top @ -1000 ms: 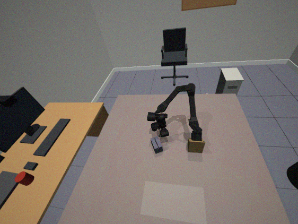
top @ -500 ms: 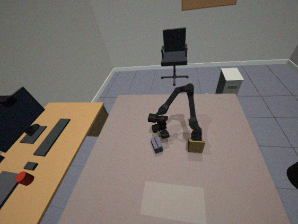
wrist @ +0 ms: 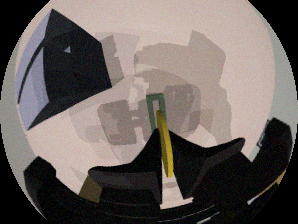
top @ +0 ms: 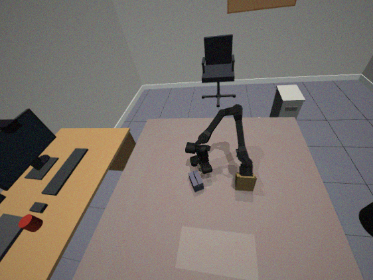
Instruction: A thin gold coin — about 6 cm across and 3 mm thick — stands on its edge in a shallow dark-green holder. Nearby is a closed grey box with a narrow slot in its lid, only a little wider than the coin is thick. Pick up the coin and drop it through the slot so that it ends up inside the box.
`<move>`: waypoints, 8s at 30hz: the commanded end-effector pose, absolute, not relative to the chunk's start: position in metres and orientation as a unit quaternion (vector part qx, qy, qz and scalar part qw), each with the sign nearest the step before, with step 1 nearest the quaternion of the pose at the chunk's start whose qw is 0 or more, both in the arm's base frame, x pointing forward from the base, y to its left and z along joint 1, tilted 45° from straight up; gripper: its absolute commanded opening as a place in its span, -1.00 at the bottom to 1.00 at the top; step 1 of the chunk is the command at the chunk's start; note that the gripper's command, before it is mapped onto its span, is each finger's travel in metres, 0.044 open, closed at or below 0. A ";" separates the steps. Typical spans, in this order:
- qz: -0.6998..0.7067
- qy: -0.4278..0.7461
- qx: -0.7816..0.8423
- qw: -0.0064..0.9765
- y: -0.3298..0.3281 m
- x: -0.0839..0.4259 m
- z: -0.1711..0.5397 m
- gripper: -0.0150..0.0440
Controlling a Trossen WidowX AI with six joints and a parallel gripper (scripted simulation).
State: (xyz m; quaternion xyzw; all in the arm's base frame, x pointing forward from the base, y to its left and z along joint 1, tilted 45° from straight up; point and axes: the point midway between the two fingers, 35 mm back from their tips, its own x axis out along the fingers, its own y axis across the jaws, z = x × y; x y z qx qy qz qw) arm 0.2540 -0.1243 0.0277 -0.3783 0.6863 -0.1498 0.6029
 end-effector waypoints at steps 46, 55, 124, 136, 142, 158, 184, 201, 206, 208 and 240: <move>-0.200 0.674 -0.332 0.629 -0.057 0.253 0.094 -0.49; -0.300 0.636 -0.233 0.672 -0.055 0.253 0.093 -0.49; -0.563 0.421 0.119 0.701 0.008 0.289 0.034 -0.49; -0.566 0.416 0.120 0.702 0.029 0.296 0.013 -0.49; -0.566 0.417 0.116 0.701 0.026 0.294 0.015 -0.49; -0.568 0.415 0.119 0.701 0.030 0.298 0.013 -0.49; -0.567 0.416 0.116 0.702 0.027 0.295 0.008 -0.49; -0.567 0.415 0.116 0.702 0.021 0.296 0.003 -0.49; -0.567 0.415 0.116 0.702 0.020 0.296 0.001 -0.49; -0.567 0.415 0.116 0.702 0.019 0.296 0.000 -0.49; -0.566 0.416 0.119 0.702 0.032 0.296 0.014 0.85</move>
